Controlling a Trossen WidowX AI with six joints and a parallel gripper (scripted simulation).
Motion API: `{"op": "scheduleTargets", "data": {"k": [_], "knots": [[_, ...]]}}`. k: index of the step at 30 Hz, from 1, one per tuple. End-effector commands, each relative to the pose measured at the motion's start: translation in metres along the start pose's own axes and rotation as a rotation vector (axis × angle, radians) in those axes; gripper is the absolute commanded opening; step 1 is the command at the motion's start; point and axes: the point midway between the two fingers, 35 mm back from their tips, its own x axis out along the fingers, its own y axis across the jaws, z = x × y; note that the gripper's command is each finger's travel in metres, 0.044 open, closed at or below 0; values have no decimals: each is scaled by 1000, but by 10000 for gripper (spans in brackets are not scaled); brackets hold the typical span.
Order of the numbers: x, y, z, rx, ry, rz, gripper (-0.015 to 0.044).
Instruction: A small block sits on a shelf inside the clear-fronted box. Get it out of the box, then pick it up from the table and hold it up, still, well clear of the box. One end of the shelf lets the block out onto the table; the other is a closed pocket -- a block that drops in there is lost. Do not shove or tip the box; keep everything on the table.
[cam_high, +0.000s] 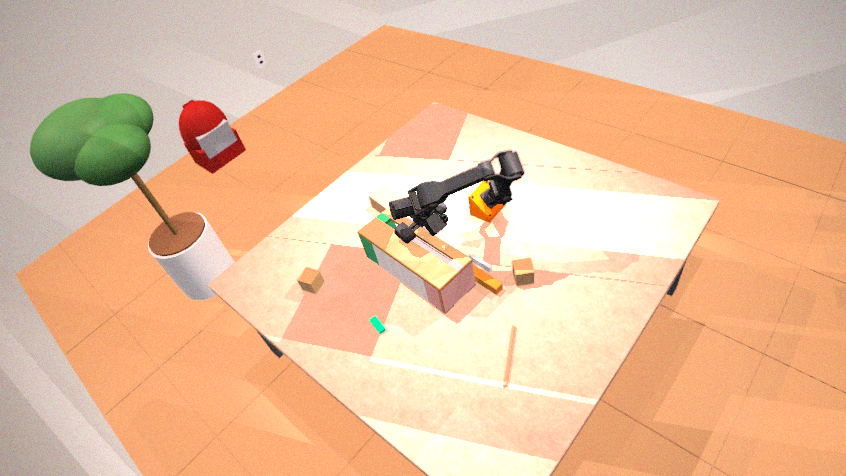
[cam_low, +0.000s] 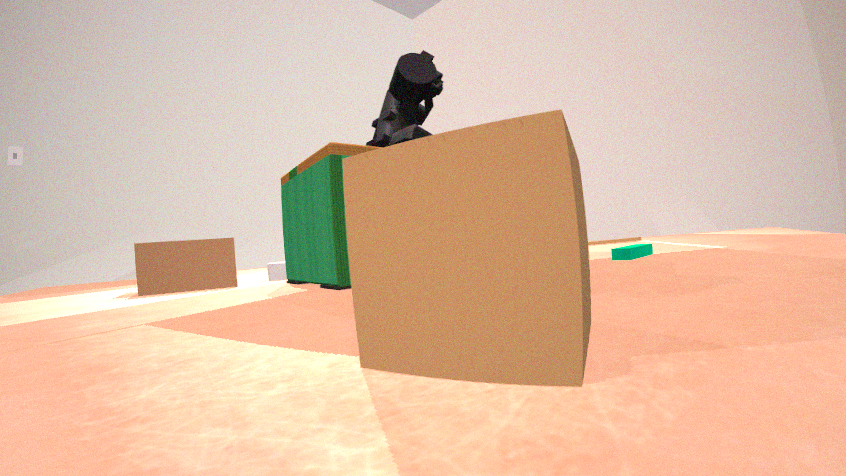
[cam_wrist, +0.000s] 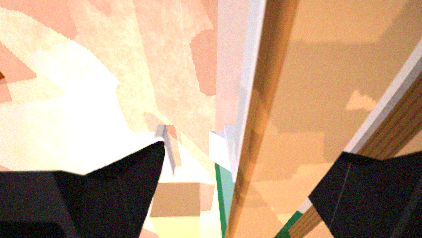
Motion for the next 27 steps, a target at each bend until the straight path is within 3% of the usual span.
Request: {"op": "scheduleTargets", "data": {"k": [1,27], "knots": [[3,0,-4,-5,-2,2,400],[12,0,-28,-5,0,2,400]]}}
